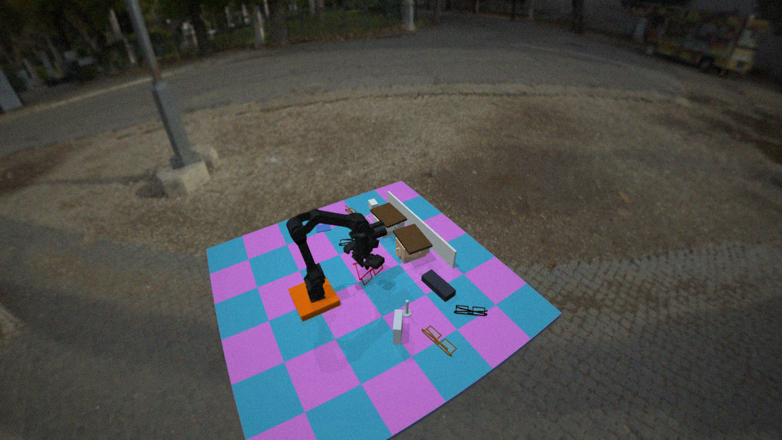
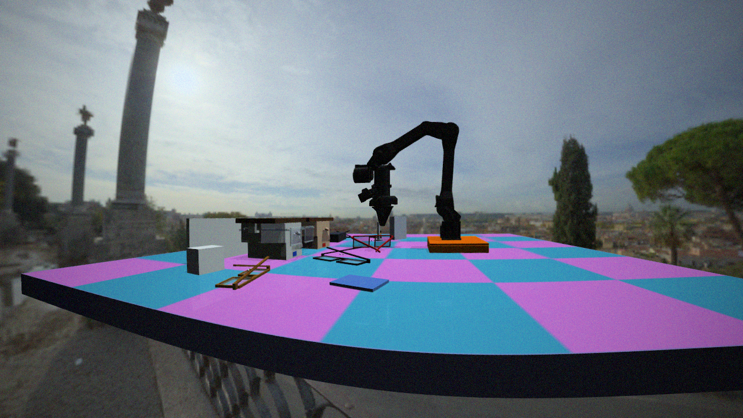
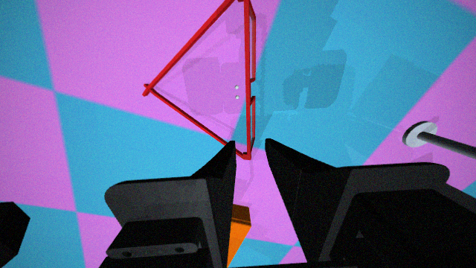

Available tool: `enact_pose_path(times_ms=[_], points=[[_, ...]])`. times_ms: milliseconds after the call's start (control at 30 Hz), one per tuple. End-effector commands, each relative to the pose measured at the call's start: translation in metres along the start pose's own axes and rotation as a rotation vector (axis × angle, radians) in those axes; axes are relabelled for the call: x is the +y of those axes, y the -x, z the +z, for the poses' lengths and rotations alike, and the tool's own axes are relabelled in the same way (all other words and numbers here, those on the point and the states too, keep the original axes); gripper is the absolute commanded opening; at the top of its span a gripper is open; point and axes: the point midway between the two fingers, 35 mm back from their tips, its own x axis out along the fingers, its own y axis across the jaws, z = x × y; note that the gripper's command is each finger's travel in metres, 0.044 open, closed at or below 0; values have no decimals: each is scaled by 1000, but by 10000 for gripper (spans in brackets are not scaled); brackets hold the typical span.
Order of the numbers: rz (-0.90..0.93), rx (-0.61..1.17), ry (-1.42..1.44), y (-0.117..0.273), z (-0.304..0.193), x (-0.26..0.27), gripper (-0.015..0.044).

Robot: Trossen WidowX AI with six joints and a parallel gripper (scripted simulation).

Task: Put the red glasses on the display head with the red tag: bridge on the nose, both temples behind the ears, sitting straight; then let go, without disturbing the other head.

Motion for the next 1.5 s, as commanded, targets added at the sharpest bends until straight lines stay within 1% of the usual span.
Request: enact_pose_path(times_ms=[0, 1100, 1467], points=[[5, 5, -4, -7, -1, 0, 120], [5, 6, -4, -59, -4, -6, 120], [5, 6, -4, -60, -4, -4, 120]])
